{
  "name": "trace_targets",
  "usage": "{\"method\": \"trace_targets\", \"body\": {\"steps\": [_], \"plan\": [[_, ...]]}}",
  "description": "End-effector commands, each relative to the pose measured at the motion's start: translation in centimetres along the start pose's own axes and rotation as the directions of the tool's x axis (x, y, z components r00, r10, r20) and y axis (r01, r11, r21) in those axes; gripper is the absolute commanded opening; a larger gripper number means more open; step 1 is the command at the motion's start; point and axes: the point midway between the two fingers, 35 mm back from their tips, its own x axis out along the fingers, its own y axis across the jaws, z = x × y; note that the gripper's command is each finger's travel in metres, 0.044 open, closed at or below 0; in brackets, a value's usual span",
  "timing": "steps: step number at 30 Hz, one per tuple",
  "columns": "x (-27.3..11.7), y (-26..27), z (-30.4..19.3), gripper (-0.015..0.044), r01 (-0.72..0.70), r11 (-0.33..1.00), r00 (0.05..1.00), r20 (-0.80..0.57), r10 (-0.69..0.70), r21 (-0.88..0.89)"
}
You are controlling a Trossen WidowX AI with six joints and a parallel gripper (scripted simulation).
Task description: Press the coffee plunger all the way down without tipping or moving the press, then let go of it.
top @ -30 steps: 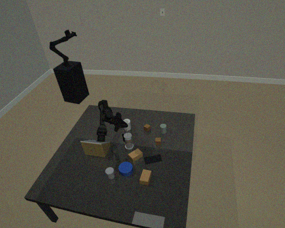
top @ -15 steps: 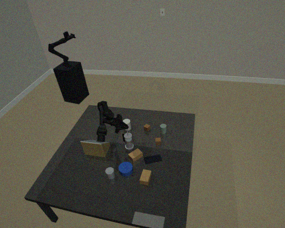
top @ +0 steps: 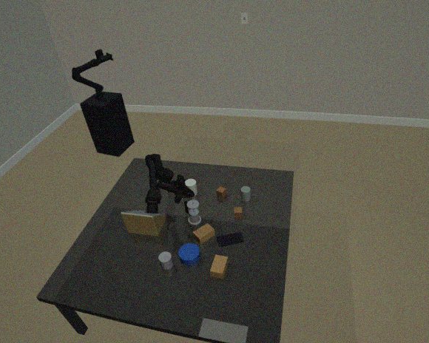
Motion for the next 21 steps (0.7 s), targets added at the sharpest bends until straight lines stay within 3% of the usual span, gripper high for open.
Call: {"method": "trace_targets", "body": {"steps": [1, 21], "plan": [[0.9, -0.2, -2.1, 0.0127, 0.004, 0.999, 0.999, -0.036, -0.003, 0.043], [3.0, 0.1, -4.1, 0.0127, -0.006, 0.999, 1.0, -0.011, 0.007, 0.048]]}}
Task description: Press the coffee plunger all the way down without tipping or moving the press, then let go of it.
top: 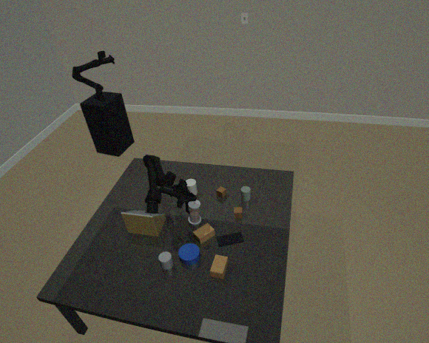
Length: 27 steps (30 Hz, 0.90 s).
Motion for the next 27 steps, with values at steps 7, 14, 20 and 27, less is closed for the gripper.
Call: {"method": "trace_targets", "body": {"steps": [7, 14, 20, 27], "plan": [[1.06, 0.07, -1.45, 0.0127, -0.011, 0.999, 0.999, -0.034, 0.013, 0.052], [1.28, -0.1, -1.24, 0.0127, -0.012, 0.999, 0.999, -0.034, 0.014, 0.051], [1.4, -0.23, -1.15, 0.0127, -0.012, 0.999, 0.999, -0.034, 0.014, 0.051], [1.48, -0.32, -1.08, 0.0127, -0.012, 0.999, 0.999, -0.034, 0.014, 0.051]]}}
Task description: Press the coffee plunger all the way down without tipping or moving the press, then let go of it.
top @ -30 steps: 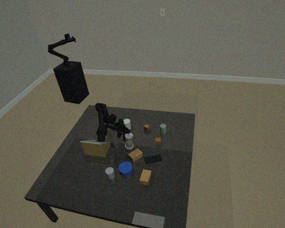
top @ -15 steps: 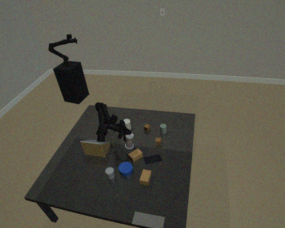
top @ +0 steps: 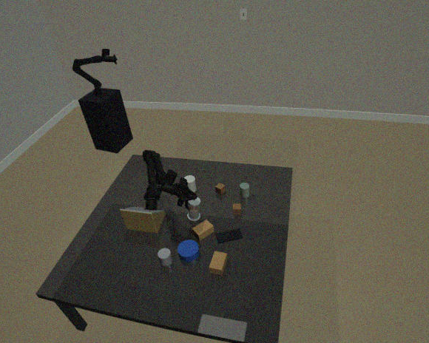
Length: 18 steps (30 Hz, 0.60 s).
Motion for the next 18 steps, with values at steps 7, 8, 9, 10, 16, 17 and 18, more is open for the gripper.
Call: {"method": "trace_targets", "body": {"steps": [7, 8, 9, 10, 16, 17, 18], "plan": [[0.26, -0.07, -0.45, 0.0127, -0.006, 1.0, 1.0, -0.015, 0.006, 0.023], [0.27, -0.08, -0.45, 0.0127, -0.006, 1.0, 1.0, -0.015, 0.006, 0.023], [0.27, -0.1, -0.44, 0.0127, -0.006, 1.0, 1.0, -0.015, 0.006, 0.023], [0.26, -0.1, -0.42, 0.0127, -0.006, 1.0, 1.0, -0.015, 0.006, 0.023], [0.31, -0.18, -0.44, 0.0127, -0.006, 1.0, 1.0, -0.015, 0.006, 0.023], [0.13, -0.18, -0.11, 0.0127, -0.001, 1.0, 1.0, -0.004, 0.001, 0.012], [0.13, -0.18, -0.11, 0.0127, -0.001, 1.0, 1.0, -0.004, 0.001, 0.012]]}}
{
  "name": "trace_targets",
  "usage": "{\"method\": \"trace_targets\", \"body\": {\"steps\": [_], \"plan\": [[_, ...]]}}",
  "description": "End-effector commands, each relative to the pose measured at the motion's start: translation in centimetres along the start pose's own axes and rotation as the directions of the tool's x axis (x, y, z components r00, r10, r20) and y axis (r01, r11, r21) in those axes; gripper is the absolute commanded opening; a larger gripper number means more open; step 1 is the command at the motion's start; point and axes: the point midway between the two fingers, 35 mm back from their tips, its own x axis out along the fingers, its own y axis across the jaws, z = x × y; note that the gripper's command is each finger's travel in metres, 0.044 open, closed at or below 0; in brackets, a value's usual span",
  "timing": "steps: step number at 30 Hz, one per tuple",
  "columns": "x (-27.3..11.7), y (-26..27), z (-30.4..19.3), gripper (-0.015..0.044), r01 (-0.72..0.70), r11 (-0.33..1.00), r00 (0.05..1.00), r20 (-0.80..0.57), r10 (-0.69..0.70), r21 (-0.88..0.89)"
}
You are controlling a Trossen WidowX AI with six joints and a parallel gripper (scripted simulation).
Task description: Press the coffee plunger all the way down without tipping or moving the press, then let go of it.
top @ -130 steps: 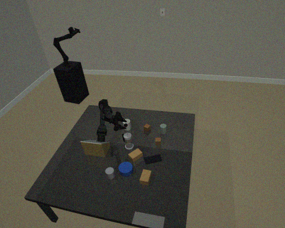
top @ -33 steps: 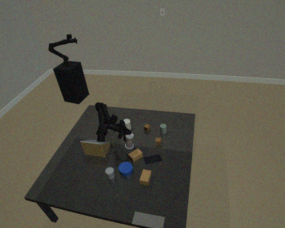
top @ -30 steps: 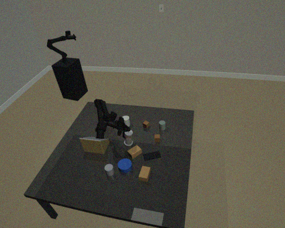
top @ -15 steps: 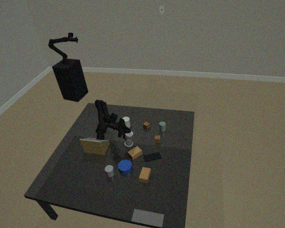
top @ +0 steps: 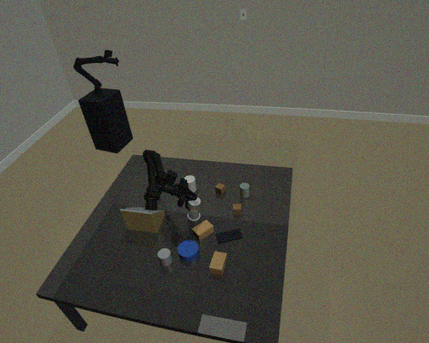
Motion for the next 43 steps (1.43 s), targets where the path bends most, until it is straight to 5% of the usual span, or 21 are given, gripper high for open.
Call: {"method": "trace_targets", "body": {"steps": [1, 7, 19, 32, 43], "plan": [[0.0, 0.0, 0.0, 0.0127, 0.0, 1.0, 1.0, -0.001, 0.0, 0.0], [0.0, 0.0, 0.0, 0.0127, 0.0, 1.0, 1.0, -0.001, 0.0, 0.0], [0.0, 0.0, 0.0, 0.044, 0.0, 1.0, 1.0, -0.001, 0.0, 0.0], [-0.4, -0.6, 1.8, 0.044, 0.043, 0.999, 0.999, -0.001, -0.043, -0.001], [-5.9, 0.8, 5.6, 0.044, 0.008, 1.0, 1.0, -0.015, -0.008, 0.019]]}}
